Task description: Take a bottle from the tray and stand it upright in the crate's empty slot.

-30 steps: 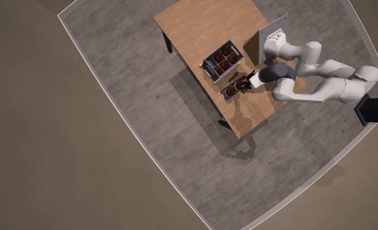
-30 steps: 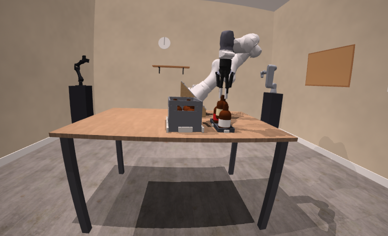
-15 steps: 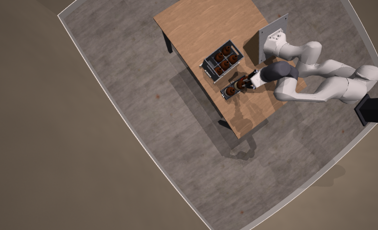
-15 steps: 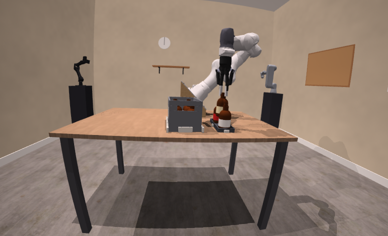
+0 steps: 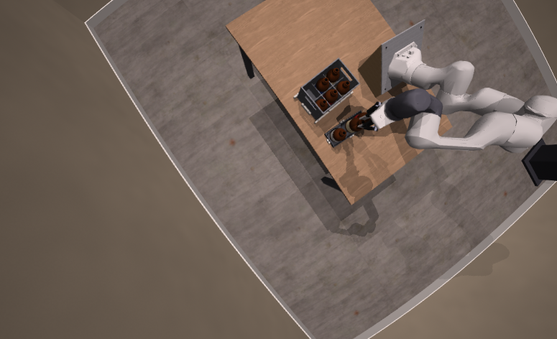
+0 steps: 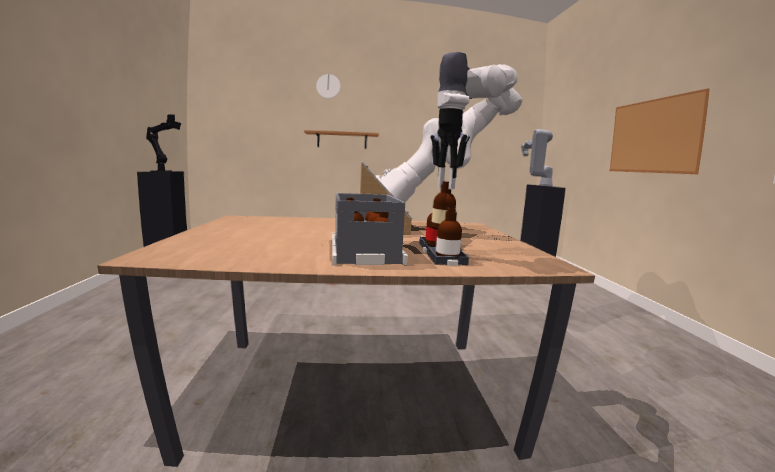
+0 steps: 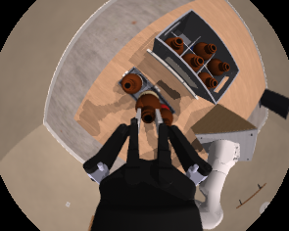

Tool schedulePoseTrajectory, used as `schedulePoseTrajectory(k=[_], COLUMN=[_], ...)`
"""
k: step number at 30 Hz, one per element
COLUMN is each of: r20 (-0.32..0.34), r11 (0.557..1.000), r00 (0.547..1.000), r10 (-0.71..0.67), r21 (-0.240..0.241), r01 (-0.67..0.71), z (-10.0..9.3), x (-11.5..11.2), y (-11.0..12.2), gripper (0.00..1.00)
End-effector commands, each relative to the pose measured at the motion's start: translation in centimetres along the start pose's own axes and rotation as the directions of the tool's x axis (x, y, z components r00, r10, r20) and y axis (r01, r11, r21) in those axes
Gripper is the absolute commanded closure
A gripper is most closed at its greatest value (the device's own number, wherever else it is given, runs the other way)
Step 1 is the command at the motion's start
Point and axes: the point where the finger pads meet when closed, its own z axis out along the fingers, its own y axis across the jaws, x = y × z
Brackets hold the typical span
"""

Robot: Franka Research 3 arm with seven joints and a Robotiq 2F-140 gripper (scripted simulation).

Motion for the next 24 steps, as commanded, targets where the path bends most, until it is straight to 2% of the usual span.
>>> schedulePoseTrajectory(k=[1,24], r20=[0.000,0.000], r11=[1.000,1.000], r00=[1.000,1.000], r10=[0.005,0.005], r21=[0.000,0.000], r01=[-0.005,-0.005], z=[-0.51,-0.72], x=[0.01,0.02], y=[0.05,0.05], gripper=[1.00,1.00])
